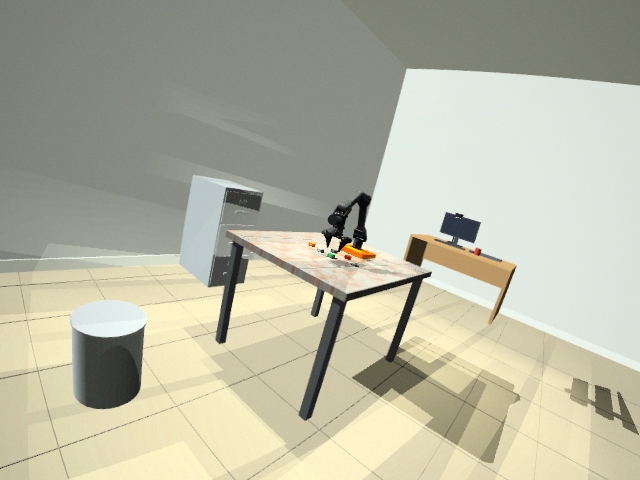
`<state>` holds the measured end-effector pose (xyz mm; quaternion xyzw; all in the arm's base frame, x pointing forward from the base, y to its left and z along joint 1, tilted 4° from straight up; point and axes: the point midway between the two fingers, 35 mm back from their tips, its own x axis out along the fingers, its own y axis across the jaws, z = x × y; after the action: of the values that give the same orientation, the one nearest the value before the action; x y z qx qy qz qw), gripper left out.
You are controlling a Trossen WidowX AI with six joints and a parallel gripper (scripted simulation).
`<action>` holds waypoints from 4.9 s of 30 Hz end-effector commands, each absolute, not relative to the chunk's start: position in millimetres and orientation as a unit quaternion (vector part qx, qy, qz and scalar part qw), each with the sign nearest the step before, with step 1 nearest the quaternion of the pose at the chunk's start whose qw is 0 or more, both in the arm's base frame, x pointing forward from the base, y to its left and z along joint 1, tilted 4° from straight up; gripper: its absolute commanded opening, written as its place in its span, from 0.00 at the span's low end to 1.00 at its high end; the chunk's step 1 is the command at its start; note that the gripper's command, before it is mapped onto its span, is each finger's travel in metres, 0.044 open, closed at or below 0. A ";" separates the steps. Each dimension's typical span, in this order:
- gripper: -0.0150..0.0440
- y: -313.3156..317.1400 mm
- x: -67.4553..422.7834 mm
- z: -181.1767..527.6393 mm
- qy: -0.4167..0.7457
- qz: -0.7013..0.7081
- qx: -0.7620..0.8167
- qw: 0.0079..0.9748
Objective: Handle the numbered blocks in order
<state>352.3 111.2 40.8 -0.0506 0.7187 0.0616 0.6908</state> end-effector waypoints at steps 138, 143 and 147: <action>0.93 143.3 241.0 22.1 0.718 0.064 -0.046 0.691; 0.93 143.3 240.5 14.3 0.718 0.064 -0.046 0.691; 0.93 143.3 239.9 8.3 0.719 0.064 -0.046 0.691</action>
<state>242.0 143.4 15.6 -0.0474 0.7154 0.0650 0.6941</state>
